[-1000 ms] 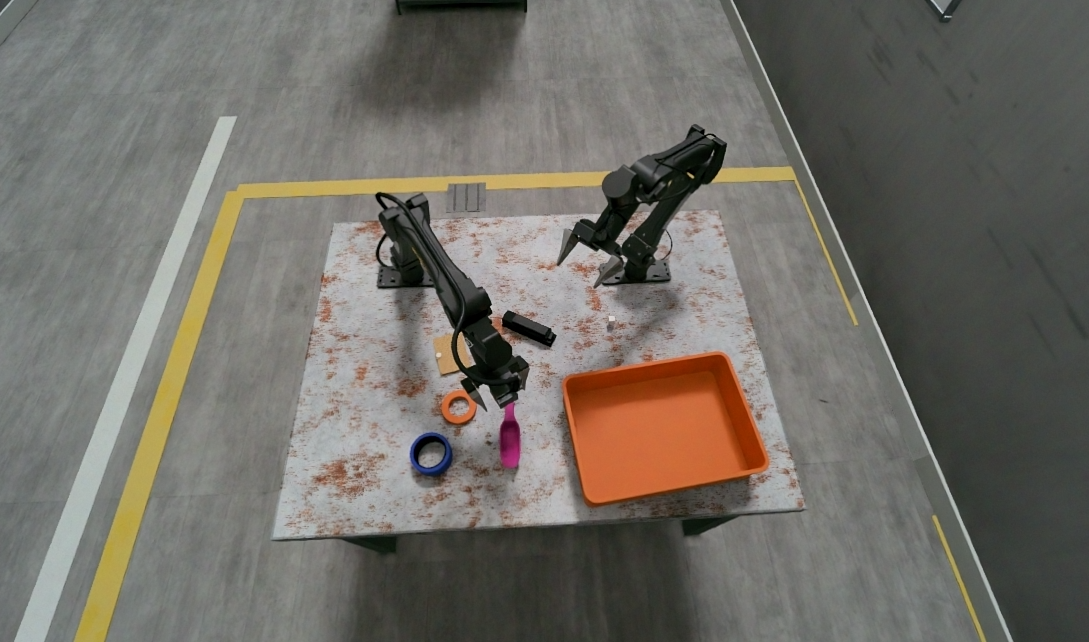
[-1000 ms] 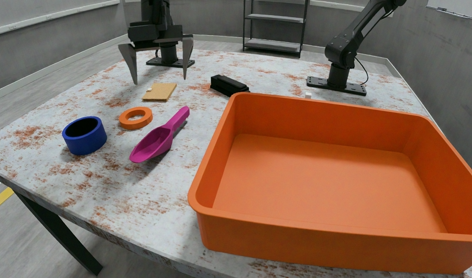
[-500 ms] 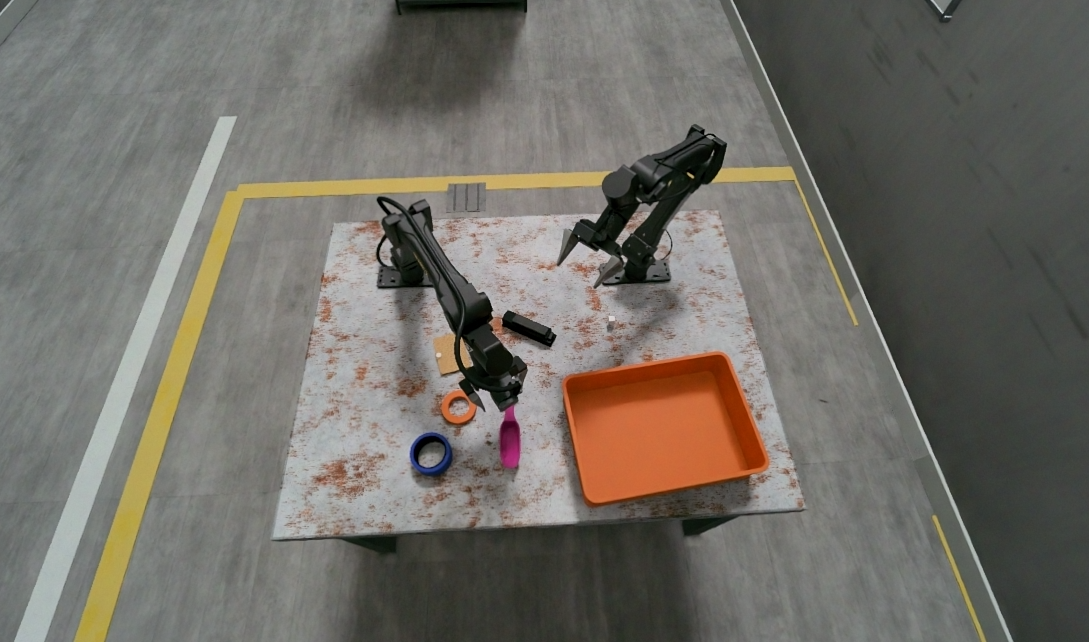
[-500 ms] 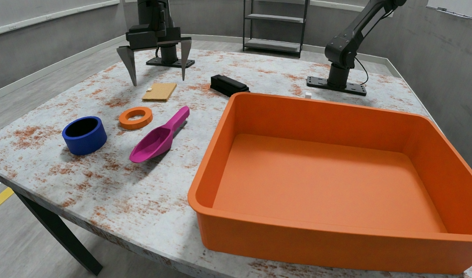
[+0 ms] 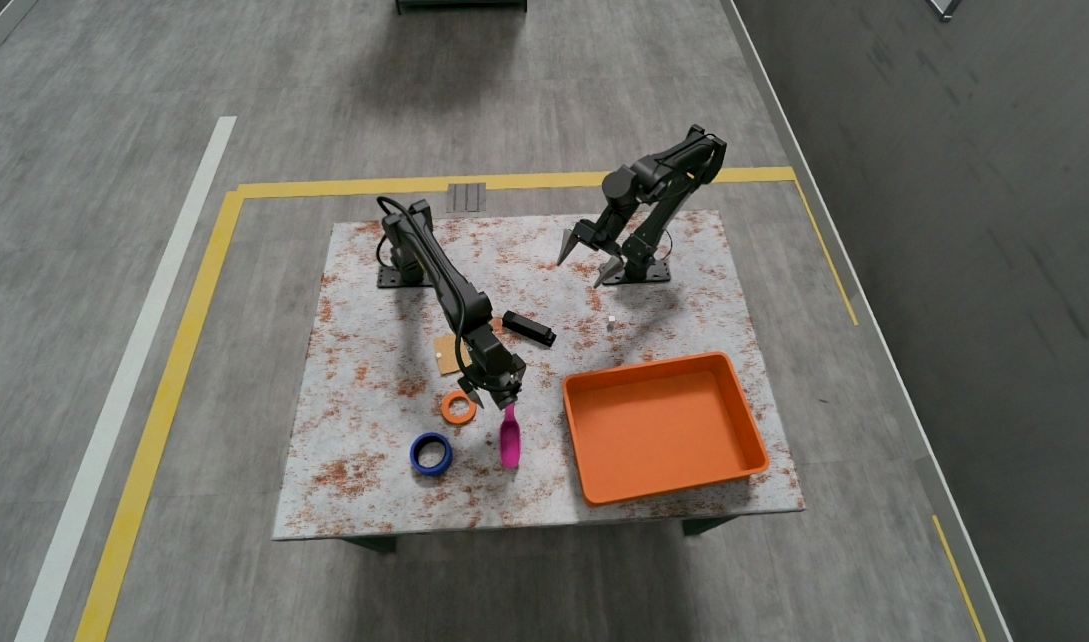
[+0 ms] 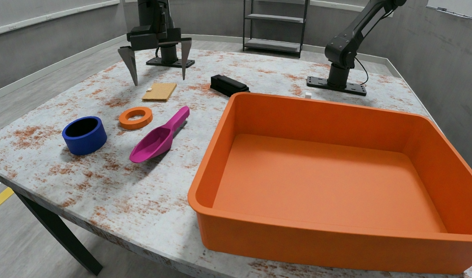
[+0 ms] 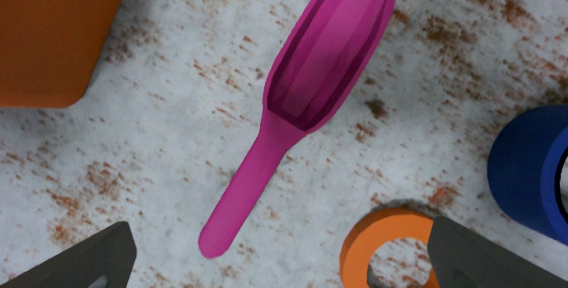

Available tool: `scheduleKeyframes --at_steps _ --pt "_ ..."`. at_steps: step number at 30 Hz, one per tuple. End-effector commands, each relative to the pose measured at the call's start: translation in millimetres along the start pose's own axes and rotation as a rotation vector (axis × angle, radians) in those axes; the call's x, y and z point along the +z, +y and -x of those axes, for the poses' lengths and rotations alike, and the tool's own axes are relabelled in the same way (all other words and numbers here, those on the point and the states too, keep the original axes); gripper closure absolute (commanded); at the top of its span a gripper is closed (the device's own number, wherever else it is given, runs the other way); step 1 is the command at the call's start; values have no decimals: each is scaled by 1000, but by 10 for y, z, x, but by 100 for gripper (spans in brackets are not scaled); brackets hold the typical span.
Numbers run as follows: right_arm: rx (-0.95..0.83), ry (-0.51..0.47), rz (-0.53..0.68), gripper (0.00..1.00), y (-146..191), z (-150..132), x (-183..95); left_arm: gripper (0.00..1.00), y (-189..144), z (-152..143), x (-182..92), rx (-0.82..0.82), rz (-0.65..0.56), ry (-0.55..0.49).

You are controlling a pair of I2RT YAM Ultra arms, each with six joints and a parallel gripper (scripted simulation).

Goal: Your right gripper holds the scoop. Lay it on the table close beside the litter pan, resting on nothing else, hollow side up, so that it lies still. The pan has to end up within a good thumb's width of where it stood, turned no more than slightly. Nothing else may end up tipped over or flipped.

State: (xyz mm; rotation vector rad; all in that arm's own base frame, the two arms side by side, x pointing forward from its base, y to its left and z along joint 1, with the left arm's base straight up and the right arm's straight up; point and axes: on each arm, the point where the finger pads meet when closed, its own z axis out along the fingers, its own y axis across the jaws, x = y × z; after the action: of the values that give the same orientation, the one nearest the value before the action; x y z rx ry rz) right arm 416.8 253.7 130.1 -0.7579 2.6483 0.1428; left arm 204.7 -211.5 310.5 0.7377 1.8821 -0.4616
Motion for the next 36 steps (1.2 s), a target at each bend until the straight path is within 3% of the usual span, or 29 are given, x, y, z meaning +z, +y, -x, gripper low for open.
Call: scheduleKeyframes --at_steps 1,11,36 --pt "-10 -31 11 0 -22 118 -343 0 16 46 -72 -7 3 -25" --pt "17 -78 -9 0 -87 309 -557 0 16 46 -72 -7 3 -25" --pt "5 -70 -1 0 -47 284 -529 0 16 46 -72 -7 3 -25"
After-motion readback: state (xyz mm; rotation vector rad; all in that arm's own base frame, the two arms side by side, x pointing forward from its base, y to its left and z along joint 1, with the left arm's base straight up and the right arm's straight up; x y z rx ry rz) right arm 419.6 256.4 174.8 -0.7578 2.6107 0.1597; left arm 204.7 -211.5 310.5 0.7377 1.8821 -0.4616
